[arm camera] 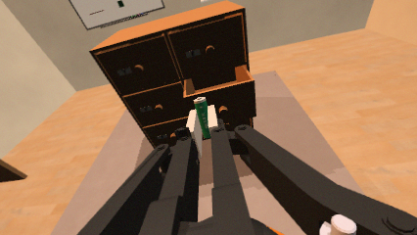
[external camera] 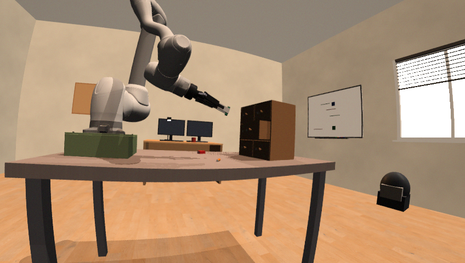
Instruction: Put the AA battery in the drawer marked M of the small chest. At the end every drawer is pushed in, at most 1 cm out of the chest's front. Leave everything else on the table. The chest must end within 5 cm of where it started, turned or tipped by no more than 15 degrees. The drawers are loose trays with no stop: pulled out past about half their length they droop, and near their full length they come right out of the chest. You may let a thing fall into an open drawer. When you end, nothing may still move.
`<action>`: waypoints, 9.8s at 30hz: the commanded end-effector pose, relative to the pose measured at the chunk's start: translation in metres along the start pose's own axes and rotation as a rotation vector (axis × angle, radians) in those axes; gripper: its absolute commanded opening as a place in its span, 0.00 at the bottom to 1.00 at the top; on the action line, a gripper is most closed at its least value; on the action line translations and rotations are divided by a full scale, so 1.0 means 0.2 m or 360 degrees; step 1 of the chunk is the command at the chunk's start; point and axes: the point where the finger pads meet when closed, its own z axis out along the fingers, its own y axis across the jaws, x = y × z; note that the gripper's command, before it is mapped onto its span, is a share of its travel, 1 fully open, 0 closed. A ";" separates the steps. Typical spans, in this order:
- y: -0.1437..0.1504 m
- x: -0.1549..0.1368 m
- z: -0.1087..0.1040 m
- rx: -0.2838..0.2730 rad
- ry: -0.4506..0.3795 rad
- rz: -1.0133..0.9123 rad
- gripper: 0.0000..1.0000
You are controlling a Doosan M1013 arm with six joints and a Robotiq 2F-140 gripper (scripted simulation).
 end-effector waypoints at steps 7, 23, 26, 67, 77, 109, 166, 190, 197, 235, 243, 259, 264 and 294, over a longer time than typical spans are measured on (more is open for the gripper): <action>0.01 -0.02 -0.01 -0.0006 0.0000 0.0008 0.06; 0.01 0.00 0.05 -0.0006 0.0000 0.0008 0.06; 0.01 0.01 0.07 -0.0006 0.0000 0.0008 0.06; 0.01 0.23 0.68 -0.0006 0.0000 0.0008 0.06; 0.01 0.27 0.79 -0.0006 0.0000 0.0008 0.06; 0.01 0.28 0.81 -0.0006 0.0000 0.0008 0.06; 0.01 0.26 0.80 -0.0006 0.0000 0.0008 1.00; 0.01 0.11 0.29 -0.0006 0.0000 0.0008 1.00; 0.01 0.06 0.12 -0.0006 0.0000 0.0008 1.00; 0.00 0.02 -0.03 -0.0004 -0.0057 0.0008 1.00; 0.00 0.03 -0.03 -0.0003 -0.0195 0.0009 1.00; 0.00 0.06 -0.04 -0.0002 -0.0492 0.0009 1.00; 0.00 0.07 -0.05 -0.0001 -0.0586 0.0010 1.00; 0.01 0.14 -0.07 -0.0002 -0.1262 0.0010 1.00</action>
